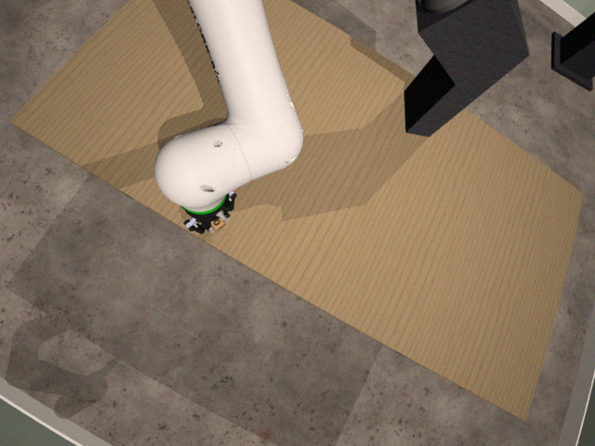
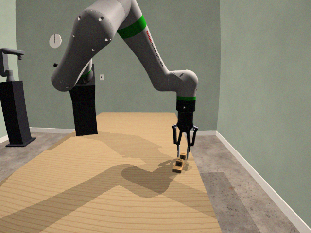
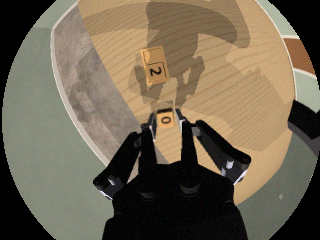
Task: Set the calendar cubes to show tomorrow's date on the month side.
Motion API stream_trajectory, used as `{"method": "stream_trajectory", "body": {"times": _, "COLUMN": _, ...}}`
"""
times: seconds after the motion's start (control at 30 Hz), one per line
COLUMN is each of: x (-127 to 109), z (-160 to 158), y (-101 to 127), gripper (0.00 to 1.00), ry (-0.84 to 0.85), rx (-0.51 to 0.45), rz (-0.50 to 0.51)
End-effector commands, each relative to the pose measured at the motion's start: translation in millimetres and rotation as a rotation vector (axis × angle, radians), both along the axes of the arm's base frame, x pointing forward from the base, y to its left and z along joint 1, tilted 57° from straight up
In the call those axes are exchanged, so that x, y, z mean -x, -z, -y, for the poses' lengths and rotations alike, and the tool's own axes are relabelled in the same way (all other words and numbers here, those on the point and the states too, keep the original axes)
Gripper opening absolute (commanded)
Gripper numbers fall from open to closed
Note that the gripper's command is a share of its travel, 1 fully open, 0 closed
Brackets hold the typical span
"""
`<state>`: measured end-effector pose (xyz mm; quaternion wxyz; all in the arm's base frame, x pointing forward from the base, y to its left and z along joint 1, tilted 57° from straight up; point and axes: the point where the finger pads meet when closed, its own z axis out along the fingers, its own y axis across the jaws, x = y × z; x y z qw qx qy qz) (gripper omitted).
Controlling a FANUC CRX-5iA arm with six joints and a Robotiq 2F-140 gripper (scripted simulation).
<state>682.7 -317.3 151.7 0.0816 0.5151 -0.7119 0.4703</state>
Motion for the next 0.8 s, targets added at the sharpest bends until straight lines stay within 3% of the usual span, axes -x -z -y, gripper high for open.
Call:
{"method": "stream_trajectory", "body": {"times": 0.0, "x": 0, "z": 0, "y": 0, "gripper": 0.35, "ry": 0.0, "rx": 0.0, "rz": 0.0}}
{"method": "stream_trajectory", "body": {"times": 0.43, "x": 1, "z": -3, "y": -2, "gripper": 0.35, "ry": 0.0, "rx": 0.0, "rz": 0.0}}
{"method": "stream_trajectory", "body": {"times": 0.77, "x": 17, "z": -35, "y": -25, "gripper": 0.35, "ry": 0.0, "rx": 0.0, "rz": 0.0}}
